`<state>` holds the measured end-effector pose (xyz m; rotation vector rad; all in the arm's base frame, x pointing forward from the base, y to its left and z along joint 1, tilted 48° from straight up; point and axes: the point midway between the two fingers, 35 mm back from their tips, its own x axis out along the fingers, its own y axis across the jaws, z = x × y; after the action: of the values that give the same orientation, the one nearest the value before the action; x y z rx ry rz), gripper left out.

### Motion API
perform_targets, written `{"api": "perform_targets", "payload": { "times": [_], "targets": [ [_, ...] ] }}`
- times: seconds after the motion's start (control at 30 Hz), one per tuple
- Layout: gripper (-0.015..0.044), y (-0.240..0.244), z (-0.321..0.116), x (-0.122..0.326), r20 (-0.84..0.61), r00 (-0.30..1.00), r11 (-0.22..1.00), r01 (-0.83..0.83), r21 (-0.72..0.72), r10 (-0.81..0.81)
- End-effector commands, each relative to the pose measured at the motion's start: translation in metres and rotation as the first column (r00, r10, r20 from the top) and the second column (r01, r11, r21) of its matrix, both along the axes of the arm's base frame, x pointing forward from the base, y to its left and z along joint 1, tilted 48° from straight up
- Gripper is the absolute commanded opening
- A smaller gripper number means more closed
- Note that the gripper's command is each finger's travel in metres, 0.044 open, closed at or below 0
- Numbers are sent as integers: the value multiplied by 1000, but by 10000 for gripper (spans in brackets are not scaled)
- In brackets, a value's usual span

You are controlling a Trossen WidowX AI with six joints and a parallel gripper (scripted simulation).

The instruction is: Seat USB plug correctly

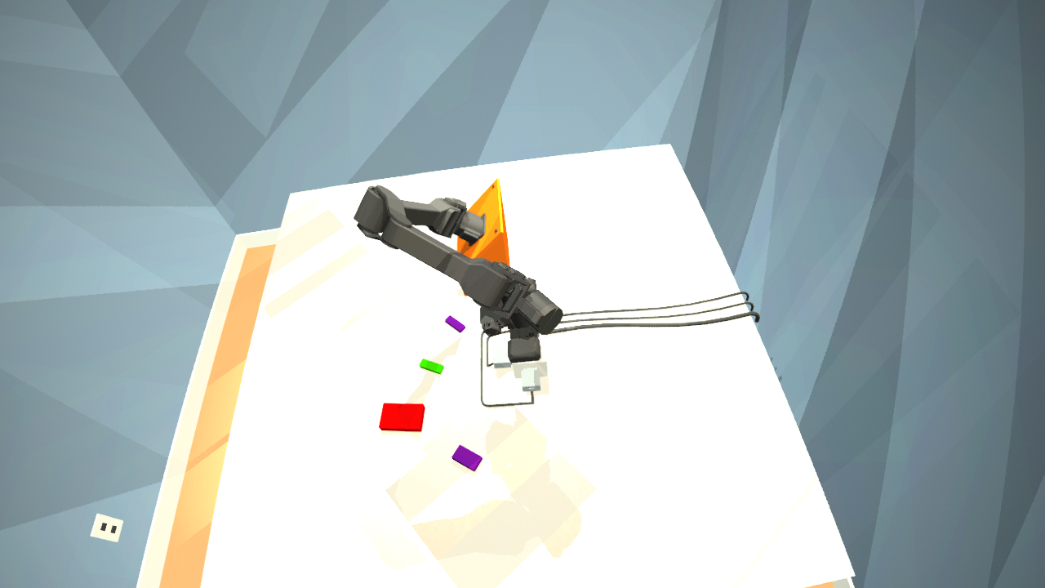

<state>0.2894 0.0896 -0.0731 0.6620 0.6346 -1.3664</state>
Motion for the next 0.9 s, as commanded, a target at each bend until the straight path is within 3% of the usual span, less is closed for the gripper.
{"api": "perform_targets", "payload": {
  "times": [0.0, 0.87],
  "targets": [
    [0, -1, -2, -1, -7, 1000, 1000, -4, -4, 4],
    [0, -4, -4, -1, -7, 1000, 1000, -4, -4, 4]
  ]
}}
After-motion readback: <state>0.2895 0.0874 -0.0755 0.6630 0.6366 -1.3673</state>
